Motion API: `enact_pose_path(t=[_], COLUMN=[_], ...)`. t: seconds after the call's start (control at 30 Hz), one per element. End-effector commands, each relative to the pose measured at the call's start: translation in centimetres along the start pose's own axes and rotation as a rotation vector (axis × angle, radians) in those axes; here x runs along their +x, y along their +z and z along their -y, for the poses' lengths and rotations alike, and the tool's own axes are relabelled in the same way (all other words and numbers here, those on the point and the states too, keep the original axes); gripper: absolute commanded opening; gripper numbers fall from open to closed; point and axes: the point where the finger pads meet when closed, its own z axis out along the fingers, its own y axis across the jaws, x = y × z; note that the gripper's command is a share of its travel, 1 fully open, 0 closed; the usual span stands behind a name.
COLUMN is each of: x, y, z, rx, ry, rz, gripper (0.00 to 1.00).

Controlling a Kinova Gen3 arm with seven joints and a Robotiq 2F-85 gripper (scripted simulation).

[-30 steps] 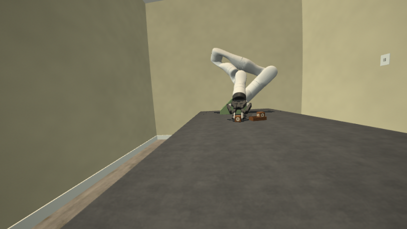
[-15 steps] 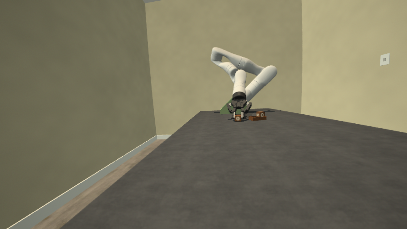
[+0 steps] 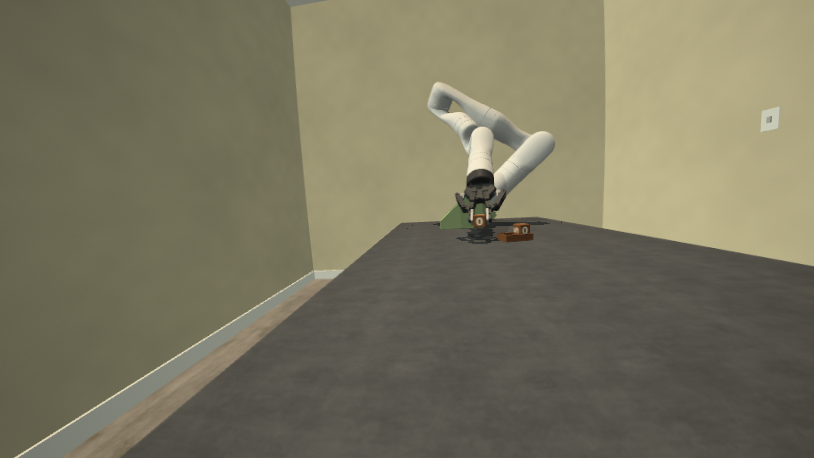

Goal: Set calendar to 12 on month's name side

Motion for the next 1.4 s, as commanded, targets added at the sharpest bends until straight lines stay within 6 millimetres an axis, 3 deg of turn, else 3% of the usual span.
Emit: enact_pose_path(t=[0.0, 0.73, 1.37], x=[-1.4, -2.1, -0.8], y=[-1.3, -2.0, -1.8], z=[0.9, 0.8, 1.2], rx=[0.025, 0.025, 0.021], ry=[-0.019, -0.019, -0.022], rz=[0.010, 0.009, -0.126], gripper=[0.26, 0.26, 0.26])
